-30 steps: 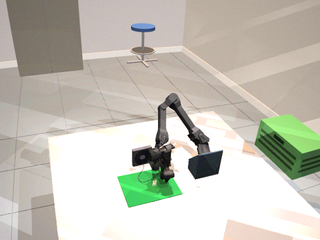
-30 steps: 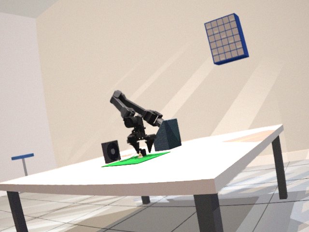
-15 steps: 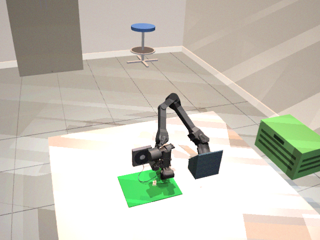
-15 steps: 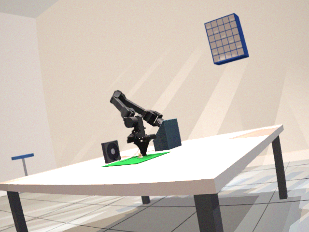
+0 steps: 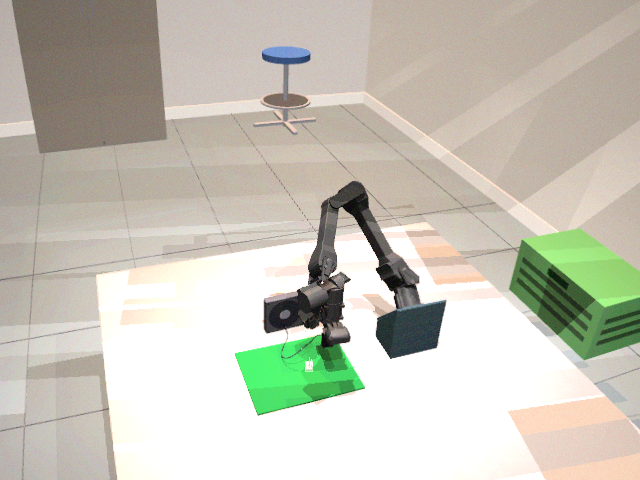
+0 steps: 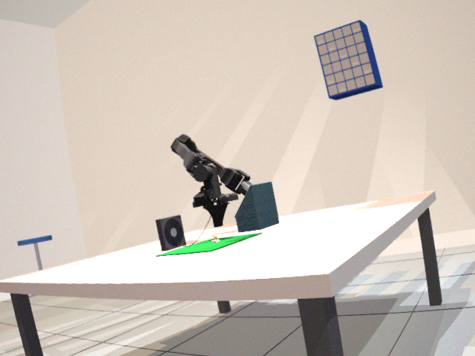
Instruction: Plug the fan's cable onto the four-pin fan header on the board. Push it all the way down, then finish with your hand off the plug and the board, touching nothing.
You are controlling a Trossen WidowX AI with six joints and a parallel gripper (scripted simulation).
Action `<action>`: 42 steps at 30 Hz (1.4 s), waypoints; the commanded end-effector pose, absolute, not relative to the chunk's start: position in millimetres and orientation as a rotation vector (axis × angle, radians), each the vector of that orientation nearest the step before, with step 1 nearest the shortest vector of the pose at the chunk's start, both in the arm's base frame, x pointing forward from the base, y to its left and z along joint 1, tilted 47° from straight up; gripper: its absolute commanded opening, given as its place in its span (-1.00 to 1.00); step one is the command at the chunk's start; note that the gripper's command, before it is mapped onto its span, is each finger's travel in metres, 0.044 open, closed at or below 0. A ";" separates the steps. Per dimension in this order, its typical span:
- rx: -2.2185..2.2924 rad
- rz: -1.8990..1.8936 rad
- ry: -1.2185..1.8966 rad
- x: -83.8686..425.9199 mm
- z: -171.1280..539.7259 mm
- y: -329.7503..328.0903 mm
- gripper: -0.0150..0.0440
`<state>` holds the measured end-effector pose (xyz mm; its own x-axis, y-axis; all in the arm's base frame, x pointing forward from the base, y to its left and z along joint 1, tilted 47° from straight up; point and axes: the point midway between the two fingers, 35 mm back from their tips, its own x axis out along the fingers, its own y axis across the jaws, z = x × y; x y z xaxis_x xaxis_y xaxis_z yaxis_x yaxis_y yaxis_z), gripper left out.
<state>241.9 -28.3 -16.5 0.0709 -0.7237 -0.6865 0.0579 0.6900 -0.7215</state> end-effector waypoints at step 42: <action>0.584 -1.413 0.594 295.1 -24.9 -10.4 -0.49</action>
<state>289.4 -12.1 -24.1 0.0653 -0.7236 -0.6871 0.9873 0.1466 -0.0605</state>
